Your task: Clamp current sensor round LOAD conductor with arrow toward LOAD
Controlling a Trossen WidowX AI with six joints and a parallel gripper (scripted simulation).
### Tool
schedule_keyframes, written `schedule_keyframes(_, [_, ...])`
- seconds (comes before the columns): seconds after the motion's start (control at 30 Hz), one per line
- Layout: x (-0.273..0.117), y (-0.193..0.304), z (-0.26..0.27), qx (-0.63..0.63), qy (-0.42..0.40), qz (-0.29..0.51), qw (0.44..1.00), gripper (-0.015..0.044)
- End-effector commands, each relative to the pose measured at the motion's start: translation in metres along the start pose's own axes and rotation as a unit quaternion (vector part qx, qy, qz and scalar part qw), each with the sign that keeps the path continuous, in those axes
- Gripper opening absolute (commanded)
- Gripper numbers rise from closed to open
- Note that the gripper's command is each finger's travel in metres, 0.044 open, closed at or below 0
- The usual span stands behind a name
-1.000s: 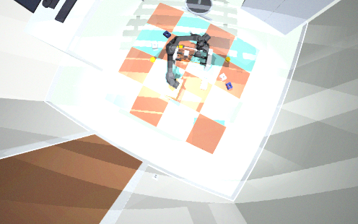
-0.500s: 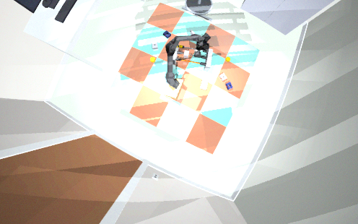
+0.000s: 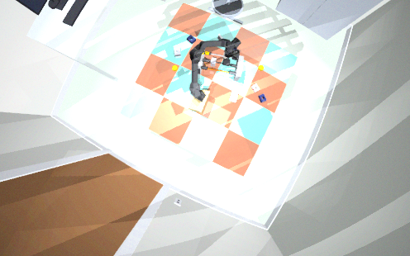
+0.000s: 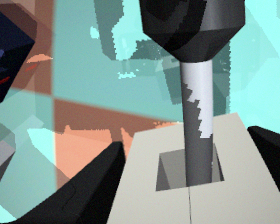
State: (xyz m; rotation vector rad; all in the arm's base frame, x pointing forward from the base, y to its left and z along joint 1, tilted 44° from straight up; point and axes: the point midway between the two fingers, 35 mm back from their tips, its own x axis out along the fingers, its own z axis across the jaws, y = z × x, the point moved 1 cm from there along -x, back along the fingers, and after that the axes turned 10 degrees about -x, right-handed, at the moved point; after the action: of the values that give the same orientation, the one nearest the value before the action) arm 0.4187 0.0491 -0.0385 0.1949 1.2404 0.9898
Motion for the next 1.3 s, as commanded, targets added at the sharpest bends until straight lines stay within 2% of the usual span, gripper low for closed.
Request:
schedule_keyframes(0.0, [0.0,0.0,0.0,0.0,-0.005,-0.001,1.0,0.0069])
schedule_keyframes(0.1, [-0.002,-0.001,0.0,0.0,-0.022,-0.005,1.0,0.0])
schedule_keyframes(1.1, [0.007,0.0,-0.002,0.0,0.005,0.001,1.0,0.0])
schedule_keyframes(1.27, [0.001,-0.001,0.0,-0.001,0.002,0.0,1.0,0.0131])
